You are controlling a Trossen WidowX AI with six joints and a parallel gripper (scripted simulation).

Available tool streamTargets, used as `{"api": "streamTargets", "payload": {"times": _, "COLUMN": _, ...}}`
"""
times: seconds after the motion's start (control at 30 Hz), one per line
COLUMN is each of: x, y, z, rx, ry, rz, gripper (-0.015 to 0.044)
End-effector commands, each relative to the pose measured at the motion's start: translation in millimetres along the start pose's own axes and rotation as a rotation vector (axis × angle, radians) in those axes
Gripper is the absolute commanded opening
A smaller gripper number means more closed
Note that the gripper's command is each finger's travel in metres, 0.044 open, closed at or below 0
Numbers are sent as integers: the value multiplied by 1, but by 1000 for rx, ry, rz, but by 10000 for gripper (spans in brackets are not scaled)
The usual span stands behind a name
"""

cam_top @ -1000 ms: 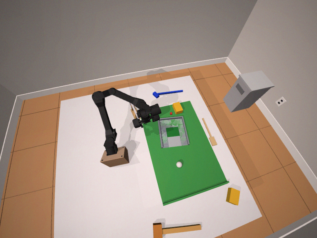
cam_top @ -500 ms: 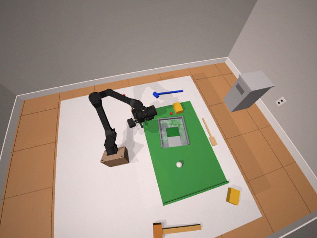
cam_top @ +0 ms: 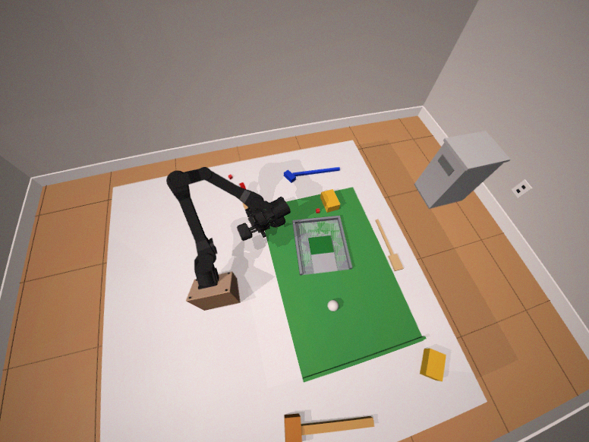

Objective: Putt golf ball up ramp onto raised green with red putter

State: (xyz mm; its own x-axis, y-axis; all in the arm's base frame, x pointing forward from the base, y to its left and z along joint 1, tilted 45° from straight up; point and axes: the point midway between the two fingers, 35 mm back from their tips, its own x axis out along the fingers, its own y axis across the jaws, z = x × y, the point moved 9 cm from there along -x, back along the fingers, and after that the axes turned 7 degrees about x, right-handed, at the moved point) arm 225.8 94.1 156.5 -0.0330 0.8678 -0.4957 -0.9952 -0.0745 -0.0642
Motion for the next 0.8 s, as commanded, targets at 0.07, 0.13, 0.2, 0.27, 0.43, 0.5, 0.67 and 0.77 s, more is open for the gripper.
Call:
{"api": "streamTargets", "payload": {"times": 0.07, "x": 6, "y": 0, "z": -2, "rx": 4, "ry": 4, "rz": 0, "gripper": 440}}
{"api": "streamTargets", "payload": {"times": 0.13, "x": 8, "y": 0, "z": -3, "rx": 4, "ry": 4, "rz": 0, "gripper": 440}}
{"api": "streamTargets", "payload": {"times": 0.2, "x": 11, "y": 0, "z": -4, "rx": 4, "ry": 4, "rz": 0, "gripper": 440}}
{"api": "streamTargets", "payload": {"times": 0.27, "x": 15, "y": 0, "z": -5, "rx": 4, "ry": 4, "rz": 0, "gripper": 440}}
{"api": "streamTargets", "payload": {"times": 0.43, "x": 22, "y": 0, "z": -7, "rx": 4, "ry": 4, "rz": 0, "gripper": 440}}
{"api": "streamTargets", "payload": {"times": 0.5, "x": 25, "y": 0, "z": -7, "rx": 4, "ry": 3, "rz": 0, "gripper": 440}}
{"api": "streamTargets", "payload": {"times": 0.67, "x": 23, "y": -1, "z": -6, "rx": -2, "ry": -2, "rz": -2, "gripper": 387}}
{"api": "streamTargets", "payload": {"times": 0.77, "x": 23, "y": -1, "z": -6, "rx": -2, "ry": -2, "rz": -2, "gripper": 309}}
